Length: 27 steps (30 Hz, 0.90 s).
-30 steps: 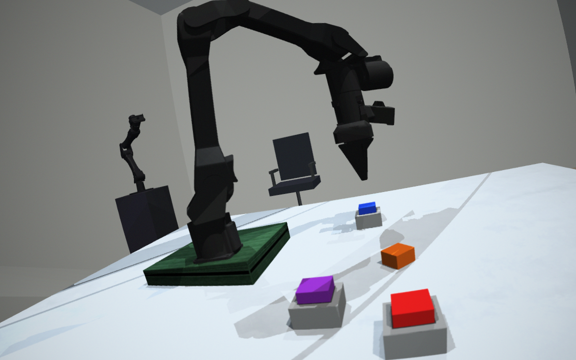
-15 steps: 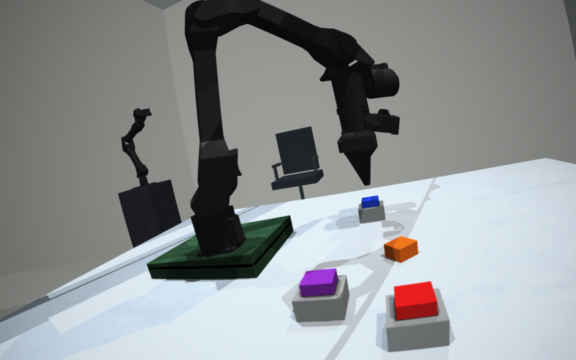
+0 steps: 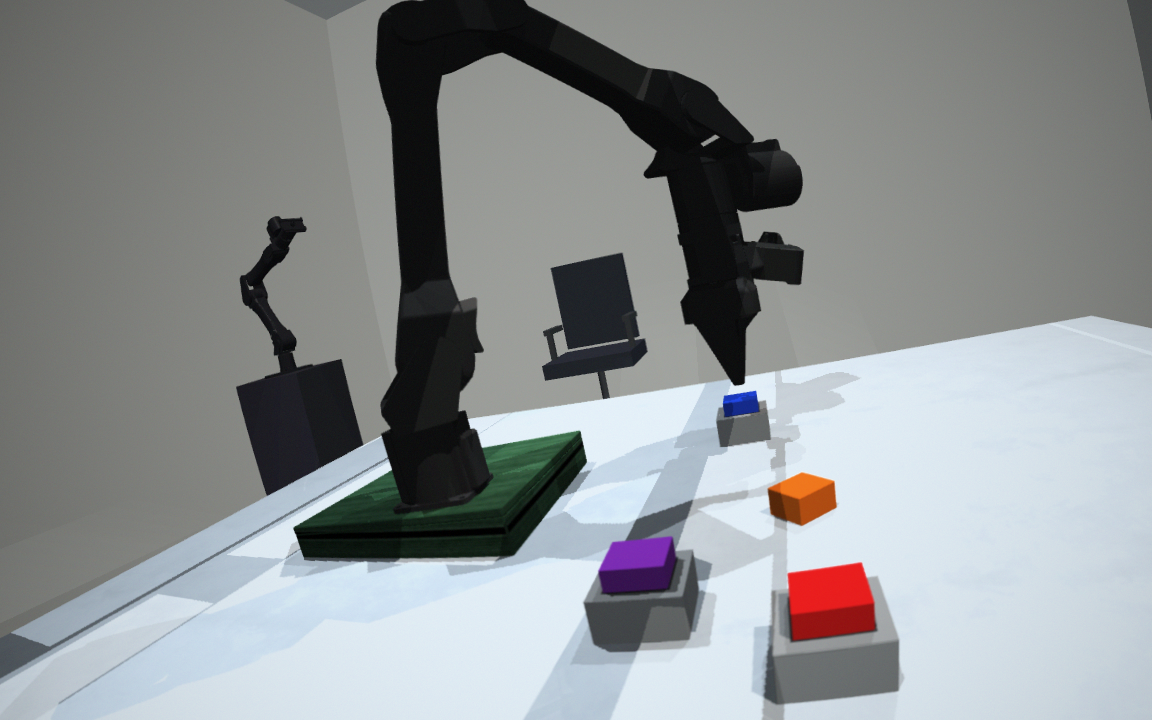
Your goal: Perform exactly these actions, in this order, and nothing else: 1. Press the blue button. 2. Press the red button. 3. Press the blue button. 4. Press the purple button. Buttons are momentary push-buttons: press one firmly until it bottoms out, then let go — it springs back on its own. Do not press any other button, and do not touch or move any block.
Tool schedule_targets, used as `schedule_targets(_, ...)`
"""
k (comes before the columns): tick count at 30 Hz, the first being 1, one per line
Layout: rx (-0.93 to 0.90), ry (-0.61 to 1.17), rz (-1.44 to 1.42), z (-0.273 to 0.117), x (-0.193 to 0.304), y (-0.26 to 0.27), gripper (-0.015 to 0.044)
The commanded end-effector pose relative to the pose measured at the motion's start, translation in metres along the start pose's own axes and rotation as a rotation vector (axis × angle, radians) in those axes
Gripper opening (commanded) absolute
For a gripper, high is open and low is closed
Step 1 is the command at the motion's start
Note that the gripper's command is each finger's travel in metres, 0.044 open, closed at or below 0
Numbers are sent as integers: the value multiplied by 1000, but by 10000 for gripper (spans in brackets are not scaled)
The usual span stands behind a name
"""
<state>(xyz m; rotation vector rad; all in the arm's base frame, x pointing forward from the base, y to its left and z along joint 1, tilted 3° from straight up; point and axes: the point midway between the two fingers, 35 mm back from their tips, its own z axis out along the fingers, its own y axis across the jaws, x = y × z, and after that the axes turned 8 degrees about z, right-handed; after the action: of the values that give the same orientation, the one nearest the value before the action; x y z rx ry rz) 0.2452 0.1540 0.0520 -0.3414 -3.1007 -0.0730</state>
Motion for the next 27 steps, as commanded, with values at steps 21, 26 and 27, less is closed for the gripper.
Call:
schedule_targets(21, 9, 2, 4, 19, 1, -3, 20)
schedule_targets(26, 9, 2, 4, 19, 1, -3, 20)
schedule_targets(27, 9, 2, 4, 19, 1, -3, 20)
